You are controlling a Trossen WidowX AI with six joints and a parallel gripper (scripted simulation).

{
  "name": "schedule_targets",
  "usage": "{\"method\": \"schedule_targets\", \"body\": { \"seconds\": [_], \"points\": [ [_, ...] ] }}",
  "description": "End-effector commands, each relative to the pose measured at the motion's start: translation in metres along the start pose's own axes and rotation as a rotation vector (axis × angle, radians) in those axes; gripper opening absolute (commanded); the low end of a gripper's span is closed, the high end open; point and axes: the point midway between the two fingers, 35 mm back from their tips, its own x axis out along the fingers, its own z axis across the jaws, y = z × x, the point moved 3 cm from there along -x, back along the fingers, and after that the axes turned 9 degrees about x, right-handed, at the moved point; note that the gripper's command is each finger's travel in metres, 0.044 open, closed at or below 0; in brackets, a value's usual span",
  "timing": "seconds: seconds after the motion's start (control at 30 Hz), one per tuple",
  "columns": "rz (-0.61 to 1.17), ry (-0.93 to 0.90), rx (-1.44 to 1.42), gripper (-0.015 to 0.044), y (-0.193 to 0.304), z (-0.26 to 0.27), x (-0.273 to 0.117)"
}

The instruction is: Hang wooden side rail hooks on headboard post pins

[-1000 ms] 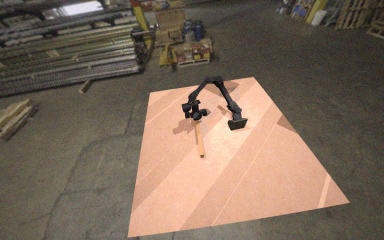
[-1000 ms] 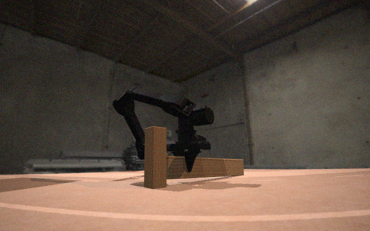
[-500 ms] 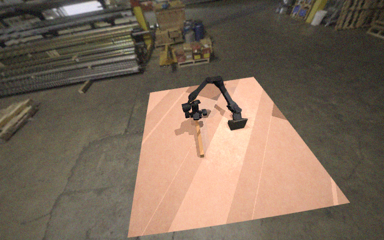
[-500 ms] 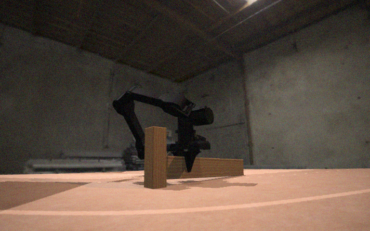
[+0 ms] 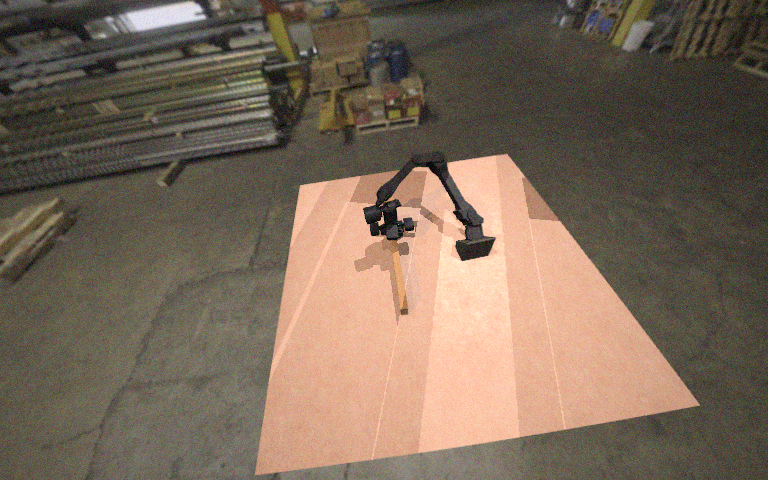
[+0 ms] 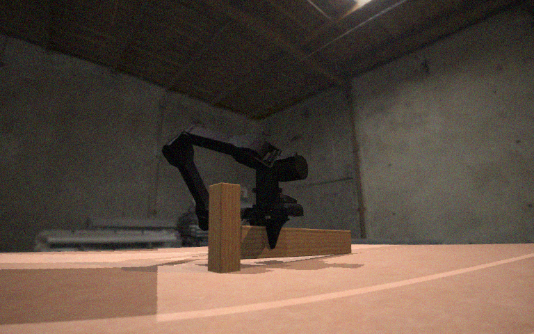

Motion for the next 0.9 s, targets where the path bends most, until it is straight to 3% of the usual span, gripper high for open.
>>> {"method": "schedule_targets", "body": {
  "seconds": [0.0,0.87],
  "points": [
    [0.001,0.006,-0.003,0.0,0.001,-0.0011,-0.0019],
    [0.001,0.006,-0.003,0.0,0.0037,-0.0016,-0.0018]
  ]
}}
